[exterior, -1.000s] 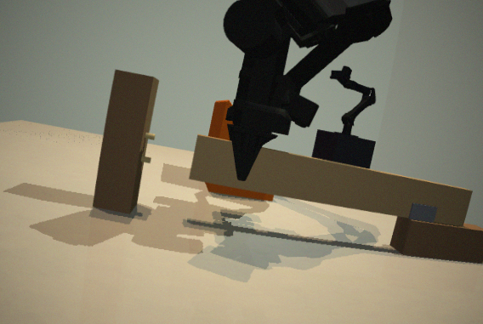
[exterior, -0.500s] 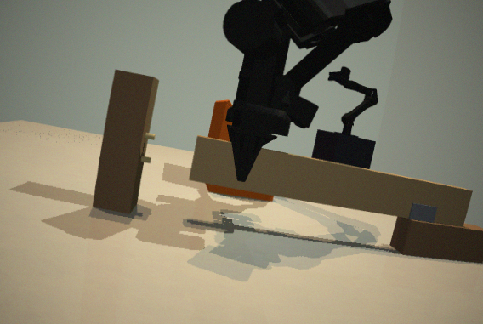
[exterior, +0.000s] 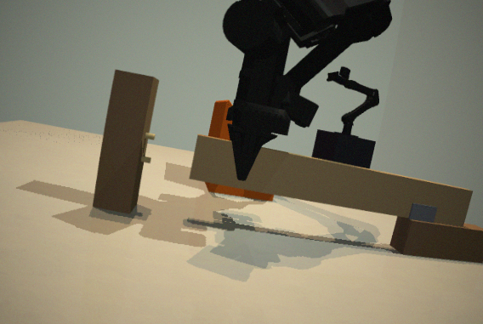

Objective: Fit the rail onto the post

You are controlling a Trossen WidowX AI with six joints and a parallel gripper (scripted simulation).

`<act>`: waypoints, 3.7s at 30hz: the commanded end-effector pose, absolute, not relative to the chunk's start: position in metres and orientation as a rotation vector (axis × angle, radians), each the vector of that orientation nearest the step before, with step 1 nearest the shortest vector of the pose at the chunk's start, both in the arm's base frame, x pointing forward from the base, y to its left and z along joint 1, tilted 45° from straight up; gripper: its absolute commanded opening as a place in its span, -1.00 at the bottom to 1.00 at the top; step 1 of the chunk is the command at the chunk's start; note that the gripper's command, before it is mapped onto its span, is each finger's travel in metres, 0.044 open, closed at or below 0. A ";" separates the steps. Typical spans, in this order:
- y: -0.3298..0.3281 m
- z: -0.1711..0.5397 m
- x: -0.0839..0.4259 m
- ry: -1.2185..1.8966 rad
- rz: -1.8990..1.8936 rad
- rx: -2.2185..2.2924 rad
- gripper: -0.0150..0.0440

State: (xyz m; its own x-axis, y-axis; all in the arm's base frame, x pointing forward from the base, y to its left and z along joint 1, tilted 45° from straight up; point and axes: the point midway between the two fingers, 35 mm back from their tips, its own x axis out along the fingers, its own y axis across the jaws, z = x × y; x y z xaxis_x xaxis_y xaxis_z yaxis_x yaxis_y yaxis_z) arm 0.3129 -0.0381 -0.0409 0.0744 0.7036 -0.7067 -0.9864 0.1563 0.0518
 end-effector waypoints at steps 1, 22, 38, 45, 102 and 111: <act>-0.040 -0.040 0.315 0.680 1.349 -0.521 -0.49; -0.040 -0.043 0.314 0.680 1.349 -0.521 -0.49; -0.044 -0.045 0.313 0.681 1.349 -0.521 -0.49; -0.047 -0.046 0.313 0.681 1.349 -0.521 -0.49; -0.059 -0.058 0.312 0.681 1.348 -0.522 -0.49; -0.060 -0.060 0.312 0.681 1.348 -0.522 -0.49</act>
